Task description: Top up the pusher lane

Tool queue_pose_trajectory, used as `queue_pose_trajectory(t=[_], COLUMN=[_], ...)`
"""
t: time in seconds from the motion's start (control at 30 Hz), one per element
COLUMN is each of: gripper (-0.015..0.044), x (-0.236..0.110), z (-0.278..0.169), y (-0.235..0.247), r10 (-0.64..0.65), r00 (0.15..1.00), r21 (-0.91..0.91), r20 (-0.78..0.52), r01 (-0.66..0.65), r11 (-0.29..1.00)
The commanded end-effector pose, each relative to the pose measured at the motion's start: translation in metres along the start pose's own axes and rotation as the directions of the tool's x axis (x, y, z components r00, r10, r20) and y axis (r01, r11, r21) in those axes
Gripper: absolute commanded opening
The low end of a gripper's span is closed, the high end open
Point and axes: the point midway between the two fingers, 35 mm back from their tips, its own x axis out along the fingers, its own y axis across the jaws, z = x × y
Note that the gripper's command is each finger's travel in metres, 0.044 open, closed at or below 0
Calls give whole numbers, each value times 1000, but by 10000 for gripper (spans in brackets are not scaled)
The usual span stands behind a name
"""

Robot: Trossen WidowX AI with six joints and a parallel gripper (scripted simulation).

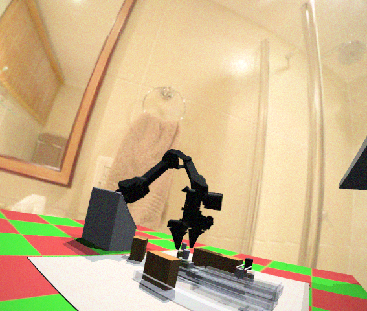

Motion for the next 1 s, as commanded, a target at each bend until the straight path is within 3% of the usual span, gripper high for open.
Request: queue_pose_trajectory(t=[0.0, 0.27, 0.6, 0.83, 0.97], gripper=[440, 440, 177, 131, 26], x=[9, 19, 19, 19, 11], z=[-2, -3, -3, -3, -2], y=[-3, -3, -3, -3, -4], r10=[-7, -6, -6, -6, -10], r00=[1000, 1000, 1000, 1000, 1000], r21=[10, 10, 10, 10, 9], r20=[-6, -6, -6, -6, -6], r01=[8, 6, 6, 6, 10], r11=[1000, 1000, 1000, 1000, 1000])
